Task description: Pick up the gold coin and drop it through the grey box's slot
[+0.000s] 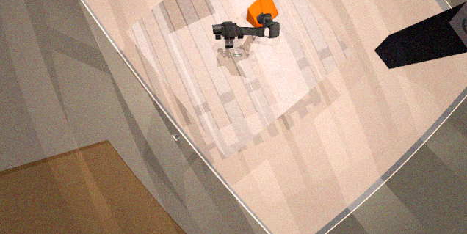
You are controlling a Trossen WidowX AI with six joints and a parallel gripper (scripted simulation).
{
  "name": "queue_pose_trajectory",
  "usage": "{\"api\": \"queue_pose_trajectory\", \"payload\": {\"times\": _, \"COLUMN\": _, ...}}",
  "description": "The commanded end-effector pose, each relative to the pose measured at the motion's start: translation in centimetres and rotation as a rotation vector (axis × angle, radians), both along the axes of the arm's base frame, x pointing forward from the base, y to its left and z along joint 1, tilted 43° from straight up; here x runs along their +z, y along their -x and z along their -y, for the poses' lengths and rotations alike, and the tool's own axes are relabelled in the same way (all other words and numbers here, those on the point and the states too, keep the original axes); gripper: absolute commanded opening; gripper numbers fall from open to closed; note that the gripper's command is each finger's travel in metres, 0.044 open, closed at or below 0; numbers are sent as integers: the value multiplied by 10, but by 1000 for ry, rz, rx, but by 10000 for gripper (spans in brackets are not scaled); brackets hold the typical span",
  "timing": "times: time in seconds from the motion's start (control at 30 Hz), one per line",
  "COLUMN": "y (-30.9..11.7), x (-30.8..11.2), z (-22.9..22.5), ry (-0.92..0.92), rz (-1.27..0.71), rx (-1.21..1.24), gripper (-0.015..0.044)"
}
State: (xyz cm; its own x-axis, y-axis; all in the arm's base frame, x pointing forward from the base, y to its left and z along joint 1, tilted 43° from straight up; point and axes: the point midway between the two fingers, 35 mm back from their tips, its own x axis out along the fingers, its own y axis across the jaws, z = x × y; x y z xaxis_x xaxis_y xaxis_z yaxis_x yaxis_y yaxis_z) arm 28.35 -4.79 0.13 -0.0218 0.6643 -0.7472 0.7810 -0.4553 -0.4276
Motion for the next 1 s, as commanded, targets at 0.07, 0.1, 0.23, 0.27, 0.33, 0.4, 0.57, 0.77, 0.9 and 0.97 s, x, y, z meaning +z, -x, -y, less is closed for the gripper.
{"api": "queue_pose_trajectory", "payload": {"times": 0.07, "y": 2, "x": -3, "z": -2, "ry": -7, "rz": -10, "rx": -7, "gripper": 0}}
{"api": "queue_pose_trajectory", "payload": {"times": 0.1, "y": 2, "x": -3, "z": -2, "ry": -7, "rz": -10, "rx": -7, "gripper": 0}}
{"api": "queue_pose_trajectory", "payload": {"times": 0.23, "y": 2, "x": -3, "z": -3, "ry": -7, "rz": -10, "rx": -6, "gripper": 0}}
{"api": "queue_pose_trajectory", "payload": {"times": 0.27, "y": 2, "x": -3, "z": -3, "ry": -7, "rz": -9, "rx": -6, "gripper": 0}}
{"api": "queue_pose_trajectory", "payload": {"times": 0.33, "y": 2, "x": -4, "z": -4, "ry": -7, "rz": -9, "rx": -6, "gripper": 0}}
{"api": "queue_pose_trajectory", "payload": {"times": 0.4, "y": 2, "x": -4, "z": -4, "ry": -8, "rz": -8, "rx": -5, "gripper": 0}}
{"api": "queue_pose_trajectory", "payload": {"times": 0.57, "y": 2, "x": -5, "z": -5, "ry": -8, "rz": -8, "rx": -5, "gripper": 0}}
{"api": "queue_pose_trajectory", "payload": {"times": 0.77, "y": 2, "x": -6, "z": -5, "ry": -8, "rz": -9, "rx": -6, "gripper": 0}}
{"api": "queue_pose_trajectory", "payload": {"times": 0.9, "y": 2, "x": -6, "z": -5, "ry": -8, "rz": -10, "rx": -7, "gripper": 0}}
{"api": "queue_pose_trajectory", "payload": {"times": 0.97, "y": 2, "x": -7, "z": -6, "ry": -8, "rz": -10, "rx": -7, "gripper": 0}}
